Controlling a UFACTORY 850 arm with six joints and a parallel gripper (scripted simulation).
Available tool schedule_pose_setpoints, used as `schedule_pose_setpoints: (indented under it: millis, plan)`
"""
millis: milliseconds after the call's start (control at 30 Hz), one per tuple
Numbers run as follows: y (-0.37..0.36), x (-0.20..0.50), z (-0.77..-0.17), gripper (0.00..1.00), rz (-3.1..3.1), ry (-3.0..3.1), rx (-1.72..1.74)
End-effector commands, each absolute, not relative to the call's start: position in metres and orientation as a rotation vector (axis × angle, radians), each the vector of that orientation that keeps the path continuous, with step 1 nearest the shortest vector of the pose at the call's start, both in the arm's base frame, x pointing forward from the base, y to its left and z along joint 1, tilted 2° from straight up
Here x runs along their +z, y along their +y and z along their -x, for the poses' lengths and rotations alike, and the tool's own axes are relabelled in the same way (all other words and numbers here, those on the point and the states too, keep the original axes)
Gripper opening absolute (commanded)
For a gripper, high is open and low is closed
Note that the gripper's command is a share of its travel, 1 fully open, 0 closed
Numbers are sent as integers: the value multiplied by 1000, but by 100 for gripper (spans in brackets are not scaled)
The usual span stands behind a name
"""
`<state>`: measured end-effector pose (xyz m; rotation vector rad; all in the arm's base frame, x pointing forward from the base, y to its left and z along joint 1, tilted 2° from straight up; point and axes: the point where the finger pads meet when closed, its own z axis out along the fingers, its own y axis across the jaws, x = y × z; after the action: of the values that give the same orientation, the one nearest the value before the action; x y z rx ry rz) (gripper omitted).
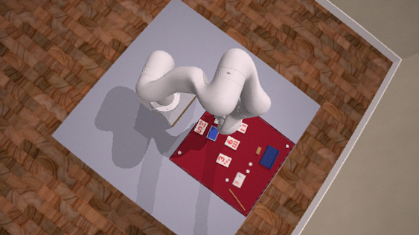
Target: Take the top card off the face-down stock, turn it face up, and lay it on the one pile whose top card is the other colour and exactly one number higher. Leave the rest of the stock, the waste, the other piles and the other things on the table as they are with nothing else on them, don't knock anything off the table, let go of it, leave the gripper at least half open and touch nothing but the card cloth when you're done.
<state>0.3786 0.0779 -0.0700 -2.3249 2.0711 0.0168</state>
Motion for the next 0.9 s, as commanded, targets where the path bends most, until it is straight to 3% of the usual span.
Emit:
schedule_pose_setpoints:
  millis: [0, 467, 500, 833, 867]
  plan:
    - [78, -70, -379, 73, 2324, 2071, 16]
    - [78, -70, -379, 72, 2324, 2071, 16]
    - [78, -70, -379, 67, 2324, 2071, 16]
    - [78, -70, -379, 67, 2324, 2071, 16]
    - [78, -70, -379, 61, 2324, 2071, 16]
